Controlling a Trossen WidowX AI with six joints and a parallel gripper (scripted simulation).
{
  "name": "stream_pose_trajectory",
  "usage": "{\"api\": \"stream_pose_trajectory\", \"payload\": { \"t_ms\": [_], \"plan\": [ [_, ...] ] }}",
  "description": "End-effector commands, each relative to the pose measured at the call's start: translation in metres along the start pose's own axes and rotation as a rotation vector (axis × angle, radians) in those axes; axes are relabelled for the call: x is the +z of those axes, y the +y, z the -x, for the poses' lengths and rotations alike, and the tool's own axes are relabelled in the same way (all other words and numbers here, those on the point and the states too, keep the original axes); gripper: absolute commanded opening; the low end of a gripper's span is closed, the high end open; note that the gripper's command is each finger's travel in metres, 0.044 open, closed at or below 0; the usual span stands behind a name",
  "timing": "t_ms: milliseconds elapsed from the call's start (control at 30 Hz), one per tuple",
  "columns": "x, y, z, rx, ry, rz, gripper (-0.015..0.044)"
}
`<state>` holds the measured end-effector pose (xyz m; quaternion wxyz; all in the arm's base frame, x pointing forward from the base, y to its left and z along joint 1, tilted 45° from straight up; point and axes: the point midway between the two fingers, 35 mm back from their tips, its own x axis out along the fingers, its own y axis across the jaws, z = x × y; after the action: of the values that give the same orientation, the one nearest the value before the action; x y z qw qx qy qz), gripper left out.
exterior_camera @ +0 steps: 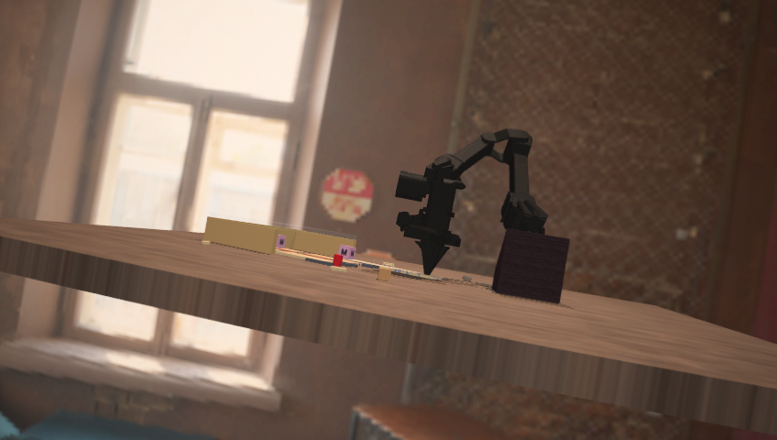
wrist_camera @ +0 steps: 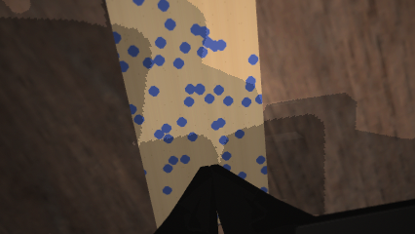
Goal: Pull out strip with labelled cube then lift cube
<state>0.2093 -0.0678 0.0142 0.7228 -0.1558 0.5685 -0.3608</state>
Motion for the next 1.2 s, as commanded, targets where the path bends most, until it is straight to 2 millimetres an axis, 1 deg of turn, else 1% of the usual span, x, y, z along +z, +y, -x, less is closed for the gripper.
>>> {"api": "stream_pose_trajectory", "payload": {
  "t_ms": [0,533,1167],
  "plan": [
    [-0.012,-0.002,-0.003,-0.005,0.018,0.004,0.0],
    [-0.036,-0.002,-0.003,-0.005,0.02,0.005,0.0],
    [-0.037,-0.002,-0.003,-0.005,0.02,0.005,0.0]
  ]
}}
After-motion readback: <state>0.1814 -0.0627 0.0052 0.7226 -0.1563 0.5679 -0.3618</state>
